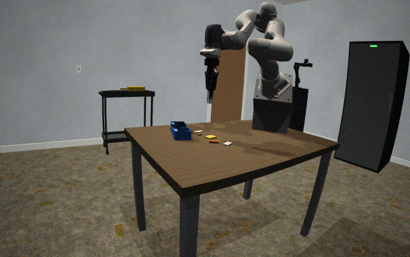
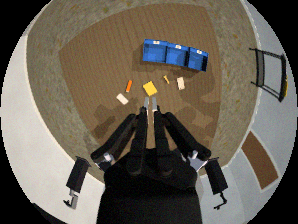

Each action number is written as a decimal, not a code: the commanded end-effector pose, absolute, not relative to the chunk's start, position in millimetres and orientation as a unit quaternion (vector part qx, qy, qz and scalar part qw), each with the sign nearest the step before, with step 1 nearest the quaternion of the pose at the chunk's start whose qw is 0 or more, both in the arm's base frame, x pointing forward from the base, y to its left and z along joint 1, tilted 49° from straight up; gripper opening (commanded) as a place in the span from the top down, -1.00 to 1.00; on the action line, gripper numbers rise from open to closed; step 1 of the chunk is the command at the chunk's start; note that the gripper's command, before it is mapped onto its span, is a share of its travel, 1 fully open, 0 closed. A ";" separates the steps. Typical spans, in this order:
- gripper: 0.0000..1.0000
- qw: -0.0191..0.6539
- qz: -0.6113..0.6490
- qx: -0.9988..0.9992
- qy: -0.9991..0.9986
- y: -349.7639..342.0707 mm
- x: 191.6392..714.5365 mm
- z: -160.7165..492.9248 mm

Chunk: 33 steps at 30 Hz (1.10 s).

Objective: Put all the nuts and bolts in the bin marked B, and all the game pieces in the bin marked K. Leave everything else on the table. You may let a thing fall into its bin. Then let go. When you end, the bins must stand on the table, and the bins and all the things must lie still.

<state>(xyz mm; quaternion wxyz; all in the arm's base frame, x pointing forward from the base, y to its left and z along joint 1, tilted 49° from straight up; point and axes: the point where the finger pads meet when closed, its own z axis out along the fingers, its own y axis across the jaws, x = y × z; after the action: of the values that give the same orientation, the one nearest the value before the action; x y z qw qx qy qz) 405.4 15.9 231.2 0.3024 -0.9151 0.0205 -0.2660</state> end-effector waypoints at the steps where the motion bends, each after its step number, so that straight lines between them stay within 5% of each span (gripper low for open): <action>1: 0.89 0.287 -0.299 -0.909 -0.049 15.0 405.1 228.2; 33: 0.89 0.286 -0.302 -0.908 -0.055 15.0 405.1 228.2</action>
<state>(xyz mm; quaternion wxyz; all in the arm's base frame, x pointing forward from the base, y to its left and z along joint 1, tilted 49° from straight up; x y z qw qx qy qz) 405.2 16.0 230.6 0.3028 -0.9137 0.0147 -0.2706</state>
